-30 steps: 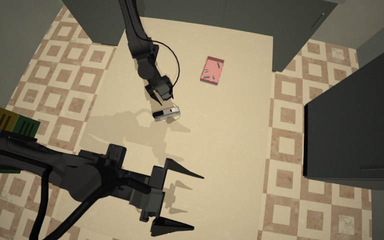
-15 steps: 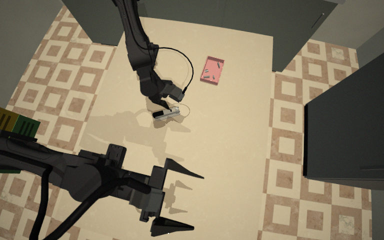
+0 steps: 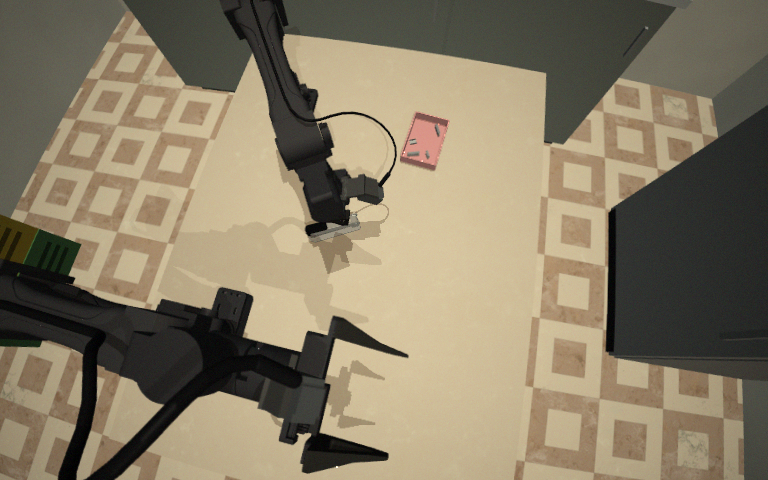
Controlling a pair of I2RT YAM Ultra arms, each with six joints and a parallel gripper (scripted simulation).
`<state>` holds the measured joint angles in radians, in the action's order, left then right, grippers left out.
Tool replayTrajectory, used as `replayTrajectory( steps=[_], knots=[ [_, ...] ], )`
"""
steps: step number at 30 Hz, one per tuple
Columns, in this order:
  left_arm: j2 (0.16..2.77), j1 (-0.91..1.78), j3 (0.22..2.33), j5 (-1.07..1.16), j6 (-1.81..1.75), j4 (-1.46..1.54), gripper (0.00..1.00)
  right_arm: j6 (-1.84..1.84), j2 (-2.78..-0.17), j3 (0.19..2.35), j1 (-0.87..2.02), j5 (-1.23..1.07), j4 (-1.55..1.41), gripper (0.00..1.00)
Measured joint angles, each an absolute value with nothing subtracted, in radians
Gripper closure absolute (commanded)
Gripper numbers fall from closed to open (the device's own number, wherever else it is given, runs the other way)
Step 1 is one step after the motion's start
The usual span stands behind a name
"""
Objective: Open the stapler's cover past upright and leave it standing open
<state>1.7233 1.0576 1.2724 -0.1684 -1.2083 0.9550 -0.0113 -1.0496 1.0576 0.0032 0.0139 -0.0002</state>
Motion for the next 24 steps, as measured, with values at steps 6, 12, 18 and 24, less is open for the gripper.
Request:
replayTrajectory(
  steps=[6, 12, 18, 24],
  knots=[
    [1.813, 1.013, 1.365, -0.071, -1.346, 1.053, 0.41, -0.011, -1.05, 1.058, 0.003, 0.014, 0.0, 0.0],
    [1.874, 0.984, 1.428, -0.018, -1.407, 1.11, 0.41, -0.011, -1.05, 1.058, 0.003, 0.014, 0.0, 0.0],
    [1.885, 0.979, 1.435, -0.009, -1.421, 1.115, 0.41, -0.011, -1.05, 1.058, 0.003, 0.014, 0.0, 0.0],
    [1.889, 0.979, 1.435, -0.006, -1.43, 1.106, 0.41, -0.011, -1.05, 1.058, 0.003, 0.014, 0.0, 0.0]
  ],
)
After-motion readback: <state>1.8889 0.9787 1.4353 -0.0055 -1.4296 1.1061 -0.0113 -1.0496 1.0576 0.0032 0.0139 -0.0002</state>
